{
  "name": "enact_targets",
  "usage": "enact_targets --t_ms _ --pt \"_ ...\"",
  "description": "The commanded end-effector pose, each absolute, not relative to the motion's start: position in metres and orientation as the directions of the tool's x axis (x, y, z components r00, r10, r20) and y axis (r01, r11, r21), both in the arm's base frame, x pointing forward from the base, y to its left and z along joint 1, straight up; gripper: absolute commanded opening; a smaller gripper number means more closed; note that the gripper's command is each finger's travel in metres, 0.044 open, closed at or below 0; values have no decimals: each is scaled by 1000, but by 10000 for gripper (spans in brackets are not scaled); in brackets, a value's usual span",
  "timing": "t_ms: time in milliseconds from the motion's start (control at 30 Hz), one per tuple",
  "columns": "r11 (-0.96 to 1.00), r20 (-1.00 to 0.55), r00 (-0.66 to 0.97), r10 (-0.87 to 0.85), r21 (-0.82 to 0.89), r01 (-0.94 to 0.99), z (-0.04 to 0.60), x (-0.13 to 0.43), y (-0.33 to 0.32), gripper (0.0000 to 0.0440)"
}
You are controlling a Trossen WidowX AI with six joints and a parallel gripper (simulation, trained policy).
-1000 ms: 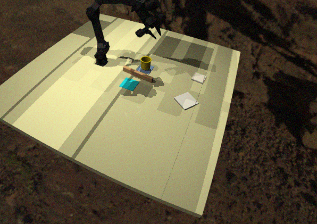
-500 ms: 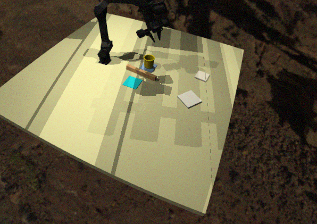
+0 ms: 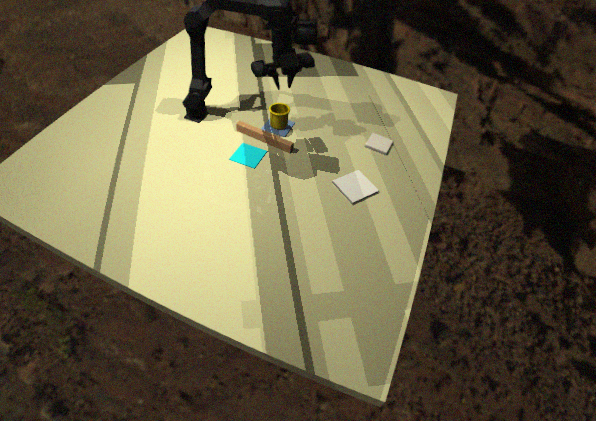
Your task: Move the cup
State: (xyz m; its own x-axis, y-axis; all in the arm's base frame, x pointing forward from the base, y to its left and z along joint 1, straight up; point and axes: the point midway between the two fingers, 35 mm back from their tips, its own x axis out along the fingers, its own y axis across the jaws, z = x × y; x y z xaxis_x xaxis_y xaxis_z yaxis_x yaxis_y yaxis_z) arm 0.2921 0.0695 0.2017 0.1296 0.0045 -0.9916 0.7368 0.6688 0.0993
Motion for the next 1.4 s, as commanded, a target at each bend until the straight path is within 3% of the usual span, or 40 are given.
enact_targets --t_ms 0,567,1367 --pt "660 -998 62 -23 31 750 189 287 67 156" --pt "605 -991 -95 -97 -135 785 144 271 63 180" --pt "628 -975 -171 -140 -221 746 70 259 62 187"
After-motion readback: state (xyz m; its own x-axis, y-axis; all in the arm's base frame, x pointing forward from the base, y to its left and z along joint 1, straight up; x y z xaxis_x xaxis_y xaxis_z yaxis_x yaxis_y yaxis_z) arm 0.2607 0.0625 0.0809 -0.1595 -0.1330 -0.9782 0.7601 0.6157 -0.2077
